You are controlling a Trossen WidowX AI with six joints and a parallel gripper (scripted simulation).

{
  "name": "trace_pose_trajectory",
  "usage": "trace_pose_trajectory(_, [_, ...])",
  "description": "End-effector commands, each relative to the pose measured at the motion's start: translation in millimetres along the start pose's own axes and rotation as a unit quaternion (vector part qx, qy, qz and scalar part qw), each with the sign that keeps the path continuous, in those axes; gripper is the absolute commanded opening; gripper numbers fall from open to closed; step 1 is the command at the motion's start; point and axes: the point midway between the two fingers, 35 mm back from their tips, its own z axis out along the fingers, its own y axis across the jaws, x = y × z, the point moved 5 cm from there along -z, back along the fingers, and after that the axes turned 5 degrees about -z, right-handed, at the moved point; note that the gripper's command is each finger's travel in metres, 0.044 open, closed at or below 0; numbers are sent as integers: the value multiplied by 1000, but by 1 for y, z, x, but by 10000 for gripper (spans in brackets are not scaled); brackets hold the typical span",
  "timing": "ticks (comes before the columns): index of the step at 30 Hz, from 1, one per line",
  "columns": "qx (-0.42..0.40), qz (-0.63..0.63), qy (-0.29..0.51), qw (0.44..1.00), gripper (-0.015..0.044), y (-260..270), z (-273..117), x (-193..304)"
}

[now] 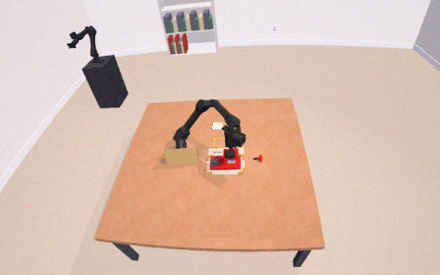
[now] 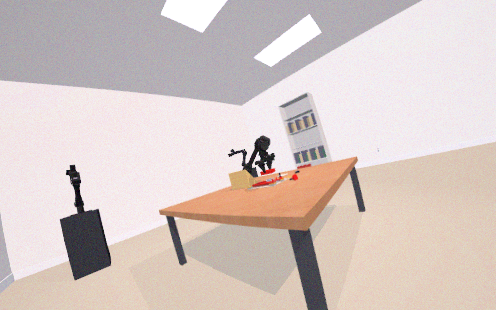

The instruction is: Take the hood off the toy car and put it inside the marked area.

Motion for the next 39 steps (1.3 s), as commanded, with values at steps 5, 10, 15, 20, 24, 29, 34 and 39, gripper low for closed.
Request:
trace_pose_trajectory(5, [1, 0, -2, 1000, 0, 6, -6, -1])
trace_pose_trajectory(10, [3, 1, -2, 1000, 0, 26, -9, -5])
trace_pose_trajectory(15, [4, 1, -2, 1000, 0, 47, -11, -7])
trace_pose_trajectory(20, [5, 1, -2, 1000, 0, 68, -13, -8])
trace_pose_trajectory(24, [6, 1, -2, 1000, 0, 85, -14, -8])
trace_pose_trajectory(29, [6, 1, -2, 1000, 0, 105, -15, -7])
trace_pose_trajectory(34, [5, 1, -2, 1000, 0, 125, -15, -5])
trace_pose_trajectory(39, [4, 1, -2, 1000, 0, 145, -15, -2])
